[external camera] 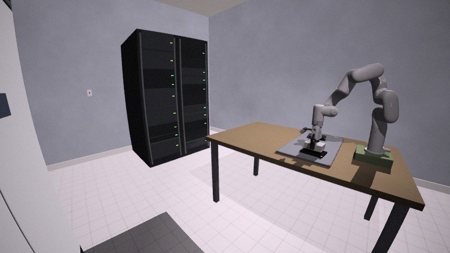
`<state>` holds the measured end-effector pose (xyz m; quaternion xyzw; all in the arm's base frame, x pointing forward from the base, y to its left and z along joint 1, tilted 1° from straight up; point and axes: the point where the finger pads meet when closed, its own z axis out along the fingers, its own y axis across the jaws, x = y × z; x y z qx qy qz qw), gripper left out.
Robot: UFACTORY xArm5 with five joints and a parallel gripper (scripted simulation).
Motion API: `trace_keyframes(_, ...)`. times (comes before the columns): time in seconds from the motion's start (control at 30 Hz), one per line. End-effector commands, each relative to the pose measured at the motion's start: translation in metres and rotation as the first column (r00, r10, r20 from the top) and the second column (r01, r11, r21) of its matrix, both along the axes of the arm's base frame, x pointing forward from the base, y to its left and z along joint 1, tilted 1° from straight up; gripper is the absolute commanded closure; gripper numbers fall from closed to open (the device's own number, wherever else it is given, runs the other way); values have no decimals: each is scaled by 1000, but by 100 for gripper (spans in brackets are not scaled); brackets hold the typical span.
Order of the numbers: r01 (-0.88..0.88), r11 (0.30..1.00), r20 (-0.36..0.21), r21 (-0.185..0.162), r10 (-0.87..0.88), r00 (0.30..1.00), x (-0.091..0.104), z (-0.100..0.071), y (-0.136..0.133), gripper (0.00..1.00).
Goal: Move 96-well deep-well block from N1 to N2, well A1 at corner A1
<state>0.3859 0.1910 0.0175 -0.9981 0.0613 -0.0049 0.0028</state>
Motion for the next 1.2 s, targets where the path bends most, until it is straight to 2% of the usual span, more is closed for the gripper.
trace_keyframes(0.0,0,1000,4,2,0,1000,1,7,1,100)
trace_keyframes(1.17,0,1000,4,2,0,1000,0,59,1,100)
